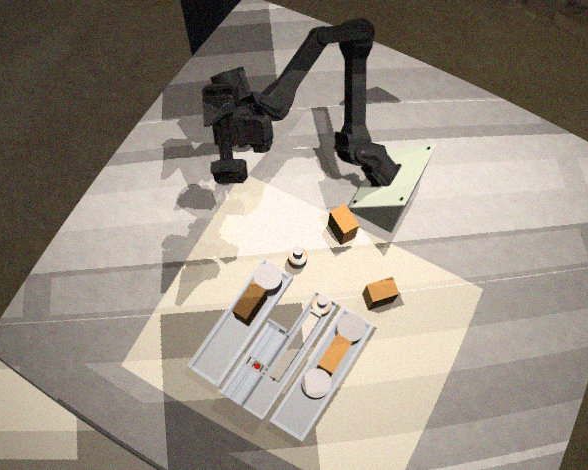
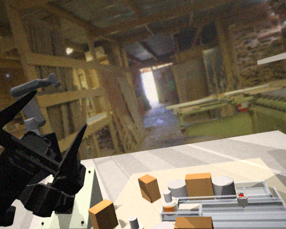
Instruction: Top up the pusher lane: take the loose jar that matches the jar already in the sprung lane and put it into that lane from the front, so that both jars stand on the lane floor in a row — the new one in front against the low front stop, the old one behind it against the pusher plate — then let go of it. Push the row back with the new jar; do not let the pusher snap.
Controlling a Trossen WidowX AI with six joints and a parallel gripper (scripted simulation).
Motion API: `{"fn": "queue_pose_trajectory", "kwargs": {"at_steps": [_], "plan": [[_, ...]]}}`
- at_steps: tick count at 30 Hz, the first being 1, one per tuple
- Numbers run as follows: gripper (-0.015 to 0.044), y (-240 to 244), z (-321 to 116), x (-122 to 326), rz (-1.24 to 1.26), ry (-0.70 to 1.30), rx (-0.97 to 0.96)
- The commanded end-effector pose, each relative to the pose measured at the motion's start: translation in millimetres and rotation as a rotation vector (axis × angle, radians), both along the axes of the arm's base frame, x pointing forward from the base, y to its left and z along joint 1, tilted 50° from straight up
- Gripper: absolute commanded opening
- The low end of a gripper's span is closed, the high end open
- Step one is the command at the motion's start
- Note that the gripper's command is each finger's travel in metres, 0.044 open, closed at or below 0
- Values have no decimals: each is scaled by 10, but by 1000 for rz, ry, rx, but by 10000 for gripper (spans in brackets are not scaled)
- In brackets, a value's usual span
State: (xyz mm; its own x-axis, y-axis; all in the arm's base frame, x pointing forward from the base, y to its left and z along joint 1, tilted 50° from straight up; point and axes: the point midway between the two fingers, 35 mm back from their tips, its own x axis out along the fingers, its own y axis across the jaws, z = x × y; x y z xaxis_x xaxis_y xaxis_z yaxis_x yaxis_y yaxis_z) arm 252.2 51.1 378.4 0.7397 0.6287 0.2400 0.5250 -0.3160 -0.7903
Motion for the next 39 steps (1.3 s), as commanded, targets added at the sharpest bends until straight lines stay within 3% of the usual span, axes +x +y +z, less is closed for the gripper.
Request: {"fn": "queue_pose_trajectory", "kwargs": {"at_steps": [1,5,12,17,22,26,31,34,39], "plan": [[426,-3,-5,12,-1,9,8],[440,-57,-162,296,-29,225,193],[440,-76,-1033,969,-243,907,697],[440,-33,-1793,1084,-562,1314,985],[440,-60,-2464,877,-1061,1526,1195],[440,-164,-2813,528,-1563,1448,1266],[440,-345,-2816,176,-2010,1022,1210],[440,-405,-2683,120,-2087,777,1156],[440,-408,-2672,119,-2090,760,1151]]}}
